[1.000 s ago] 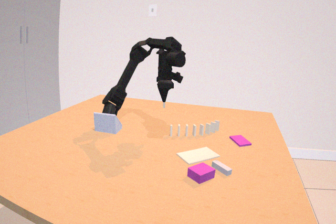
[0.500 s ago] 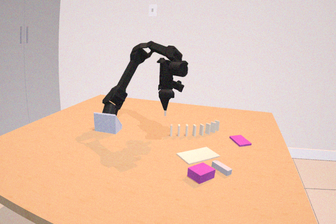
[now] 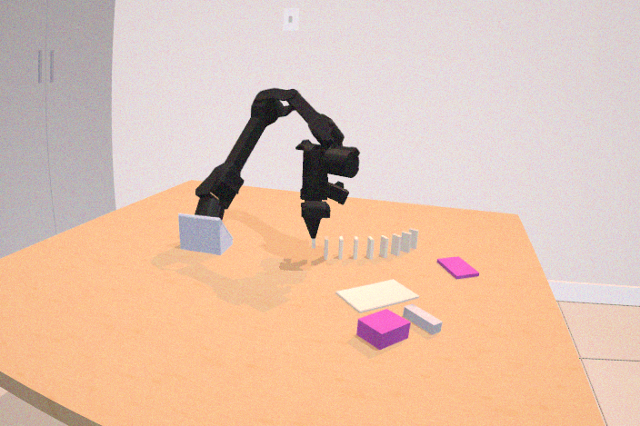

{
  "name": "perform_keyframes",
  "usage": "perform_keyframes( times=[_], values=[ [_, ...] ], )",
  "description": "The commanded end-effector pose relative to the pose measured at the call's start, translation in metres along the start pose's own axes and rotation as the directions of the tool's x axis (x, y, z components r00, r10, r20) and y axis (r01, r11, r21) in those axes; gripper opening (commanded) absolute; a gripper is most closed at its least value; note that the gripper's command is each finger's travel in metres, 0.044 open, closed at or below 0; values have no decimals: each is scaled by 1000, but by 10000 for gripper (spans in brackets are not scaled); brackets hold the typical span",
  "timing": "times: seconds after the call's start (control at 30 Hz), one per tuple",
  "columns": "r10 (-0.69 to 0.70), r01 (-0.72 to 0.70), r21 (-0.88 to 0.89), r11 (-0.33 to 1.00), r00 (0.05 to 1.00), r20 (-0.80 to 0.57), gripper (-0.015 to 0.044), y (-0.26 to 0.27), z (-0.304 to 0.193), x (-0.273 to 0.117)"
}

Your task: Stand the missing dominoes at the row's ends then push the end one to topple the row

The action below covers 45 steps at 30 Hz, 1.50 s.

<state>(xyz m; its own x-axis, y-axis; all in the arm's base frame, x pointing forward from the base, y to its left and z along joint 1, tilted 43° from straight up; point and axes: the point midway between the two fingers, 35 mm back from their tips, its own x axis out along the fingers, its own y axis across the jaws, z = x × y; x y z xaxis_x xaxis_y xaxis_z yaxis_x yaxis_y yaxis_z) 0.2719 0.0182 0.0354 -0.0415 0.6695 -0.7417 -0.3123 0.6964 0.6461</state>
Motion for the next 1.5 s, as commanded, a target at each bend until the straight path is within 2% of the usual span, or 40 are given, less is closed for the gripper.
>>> perform_keyframes(
  times=[0.0,0.47,0.87,0.9,1.0,1.07,1.3,1.47],
  values=[
    [8,-8,3,1000,1000,-1,107,4,-3,18],
    [10,-10,3,1000,1000,-1,107,5,-5,24],
    [10,-10,3,1000,1000,-1,422,5,-5,24],
    [10,-10,3,1000,1000,-1,440,5,-5,24],
    [9,-9,3,1000,1000,-1,440,4,-4,22],
    [5,-5,3,1000,1000,-2,440,2,-1,5],
    [3,-3,2,1000,1000,-6,440,1,-3,-95],
    [4,-4,1,1000,1000,-6,440,2,-5,-104]
  ],
)
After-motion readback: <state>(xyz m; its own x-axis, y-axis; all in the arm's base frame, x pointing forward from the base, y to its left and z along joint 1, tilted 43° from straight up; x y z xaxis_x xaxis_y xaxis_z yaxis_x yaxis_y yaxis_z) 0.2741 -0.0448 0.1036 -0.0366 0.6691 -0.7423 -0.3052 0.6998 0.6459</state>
